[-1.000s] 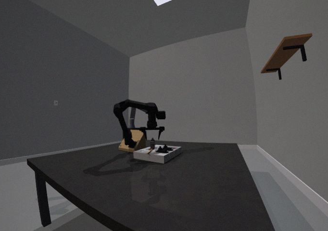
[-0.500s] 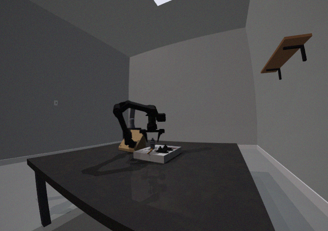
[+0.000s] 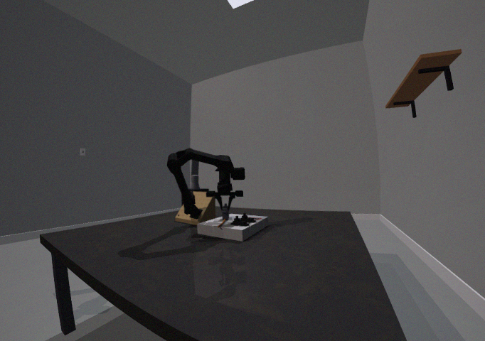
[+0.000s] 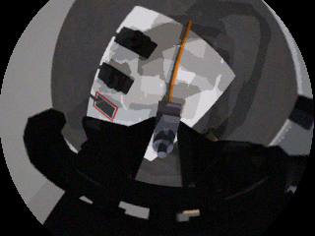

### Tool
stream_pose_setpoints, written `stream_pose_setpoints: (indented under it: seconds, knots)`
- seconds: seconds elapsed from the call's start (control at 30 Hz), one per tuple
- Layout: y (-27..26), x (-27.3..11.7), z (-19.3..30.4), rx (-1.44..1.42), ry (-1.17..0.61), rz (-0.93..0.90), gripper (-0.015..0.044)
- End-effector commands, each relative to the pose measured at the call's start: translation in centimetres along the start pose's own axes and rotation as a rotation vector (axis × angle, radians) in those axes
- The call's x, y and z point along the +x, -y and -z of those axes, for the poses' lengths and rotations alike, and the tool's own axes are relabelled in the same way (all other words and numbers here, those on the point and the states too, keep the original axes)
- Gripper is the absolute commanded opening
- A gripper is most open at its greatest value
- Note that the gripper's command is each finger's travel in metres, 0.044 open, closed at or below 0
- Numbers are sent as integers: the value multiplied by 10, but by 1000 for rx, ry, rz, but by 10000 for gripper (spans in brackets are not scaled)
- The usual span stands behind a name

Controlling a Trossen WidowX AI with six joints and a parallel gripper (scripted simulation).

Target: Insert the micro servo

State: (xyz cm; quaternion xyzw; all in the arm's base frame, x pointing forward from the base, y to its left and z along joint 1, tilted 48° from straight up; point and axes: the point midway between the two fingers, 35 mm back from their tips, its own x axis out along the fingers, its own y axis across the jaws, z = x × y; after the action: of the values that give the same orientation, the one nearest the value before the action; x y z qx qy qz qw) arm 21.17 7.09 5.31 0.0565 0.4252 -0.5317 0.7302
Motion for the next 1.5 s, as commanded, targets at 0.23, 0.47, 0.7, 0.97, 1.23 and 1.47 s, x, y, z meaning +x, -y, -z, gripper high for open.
stream_pose_setpoints:
  seconds: [0.23, 0.47, 0.7, 0.97, 1.23, 1.47]
  knots:
    - [3, -29, -2, -3, 2, 0, 0]
    - [-2, -30, -5, -2, 2, 0, 0]
    - [-22, -30, -15, -1, 2, -1, 0]
    - [-34, -30, 6, -1, 1, -2, 0]
    - [-55, -30, 44, -1, -1, -4, 0]
    - [-62, -30, 58, -17, -1, -4, 0]
